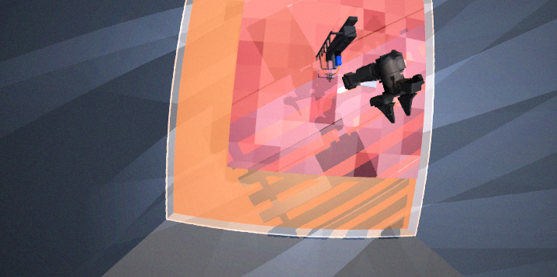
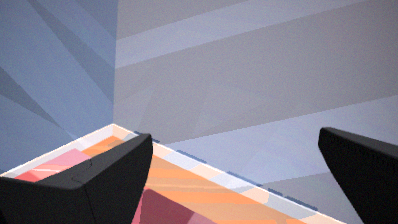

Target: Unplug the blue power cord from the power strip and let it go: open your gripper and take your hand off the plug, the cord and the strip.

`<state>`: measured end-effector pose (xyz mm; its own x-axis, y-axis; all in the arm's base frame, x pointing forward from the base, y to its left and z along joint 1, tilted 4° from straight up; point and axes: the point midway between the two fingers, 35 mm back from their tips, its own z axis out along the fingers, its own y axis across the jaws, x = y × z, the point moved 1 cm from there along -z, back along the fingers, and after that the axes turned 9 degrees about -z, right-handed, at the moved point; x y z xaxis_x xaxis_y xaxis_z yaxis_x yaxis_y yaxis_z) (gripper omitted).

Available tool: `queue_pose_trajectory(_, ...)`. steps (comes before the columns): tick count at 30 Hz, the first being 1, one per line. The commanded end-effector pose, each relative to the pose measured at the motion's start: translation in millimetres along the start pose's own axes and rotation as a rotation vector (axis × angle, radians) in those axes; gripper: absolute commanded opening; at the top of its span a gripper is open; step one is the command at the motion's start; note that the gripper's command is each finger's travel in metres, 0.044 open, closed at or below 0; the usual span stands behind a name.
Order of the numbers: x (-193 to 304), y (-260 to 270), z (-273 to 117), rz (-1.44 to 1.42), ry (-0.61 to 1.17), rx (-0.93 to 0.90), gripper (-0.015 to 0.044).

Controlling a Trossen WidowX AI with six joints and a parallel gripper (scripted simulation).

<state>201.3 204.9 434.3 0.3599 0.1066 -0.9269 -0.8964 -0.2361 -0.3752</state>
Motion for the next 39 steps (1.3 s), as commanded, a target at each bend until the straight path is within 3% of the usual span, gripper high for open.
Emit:
queue_pose_trajectory(1,0,0,0,0.000,-0.001,-0.001,0.0374)
queue_pose_trajectory(9,-27,18,26,-0.038,-0.058,-0.048,0.0164)
queue_pose_trajectory(25,-116,83,55,-0.255,-0.281,-0.135,0.0160)
queue_pose_trajectory(39,-198,157,40,-0.361,-0.590,-0.235,0.0160)
